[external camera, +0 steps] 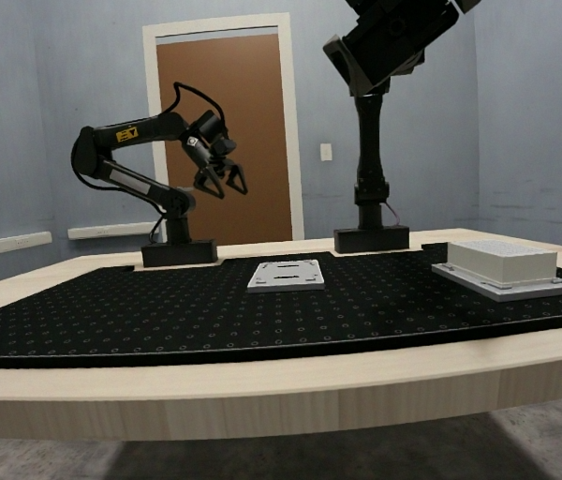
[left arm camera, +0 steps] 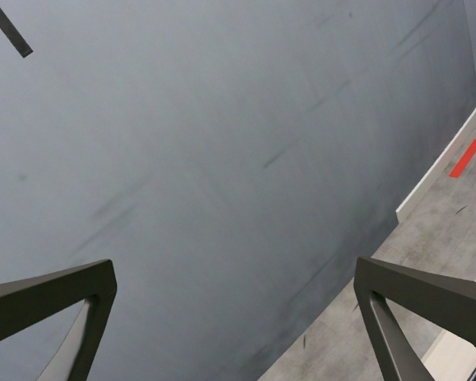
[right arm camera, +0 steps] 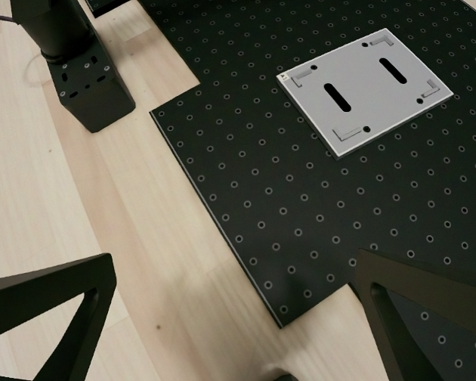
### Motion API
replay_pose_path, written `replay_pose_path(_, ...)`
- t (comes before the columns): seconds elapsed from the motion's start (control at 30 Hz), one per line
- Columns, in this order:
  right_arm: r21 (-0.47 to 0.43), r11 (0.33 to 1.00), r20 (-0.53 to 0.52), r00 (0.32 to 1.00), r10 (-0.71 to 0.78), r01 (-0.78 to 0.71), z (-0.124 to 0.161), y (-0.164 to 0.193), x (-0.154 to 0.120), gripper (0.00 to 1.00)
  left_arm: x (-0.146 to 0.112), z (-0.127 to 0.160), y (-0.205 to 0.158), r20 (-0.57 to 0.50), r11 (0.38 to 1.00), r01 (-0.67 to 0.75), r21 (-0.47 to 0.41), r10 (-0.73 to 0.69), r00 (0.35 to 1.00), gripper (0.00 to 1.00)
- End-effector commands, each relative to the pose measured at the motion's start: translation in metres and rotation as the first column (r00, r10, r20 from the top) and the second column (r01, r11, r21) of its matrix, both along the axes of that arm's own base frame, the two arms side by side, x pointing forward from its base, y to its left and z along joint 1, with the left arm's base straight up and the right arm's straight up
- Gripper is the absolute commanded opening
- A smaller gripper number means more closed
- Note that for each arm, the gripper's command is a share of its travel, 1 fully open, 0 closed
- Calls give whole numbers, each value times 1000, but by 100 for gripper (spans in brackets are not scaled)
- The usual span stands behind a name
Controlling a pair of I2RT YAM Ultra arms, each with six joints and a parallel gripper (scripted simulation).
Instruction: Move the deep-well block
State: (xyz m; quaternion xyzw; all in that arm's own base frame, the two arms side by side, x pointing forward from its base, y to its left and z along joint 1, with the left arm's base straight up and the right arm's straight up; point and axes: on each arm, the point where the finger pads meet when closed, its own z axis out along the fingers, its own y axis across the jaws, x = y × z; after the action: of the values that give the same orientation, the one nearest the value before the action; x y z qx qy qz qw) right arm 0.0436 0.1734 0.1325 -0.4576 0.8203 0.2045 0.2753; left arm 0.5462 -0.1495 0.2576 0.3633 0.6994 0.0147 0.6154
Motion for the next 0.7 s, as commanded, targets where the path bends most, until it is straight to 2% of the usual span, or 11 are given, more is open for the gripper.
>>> replay_pose_path(0.0,9,1000,1,1000,0,0,3,2,0,100,0,10,0,22,1000,1,-5,-1,1000,100)
replay_pose_path(0.57,9,1000,1,1000,0,0,3,2,0,100,0,10,0,22,1000,1,-5,-1,1000,100)
replay_pose_path(0.67,53,998,2,1000,23,-23,13,14,-2,100,0,-6,8,-58,999,-34,-9,33,998,100)
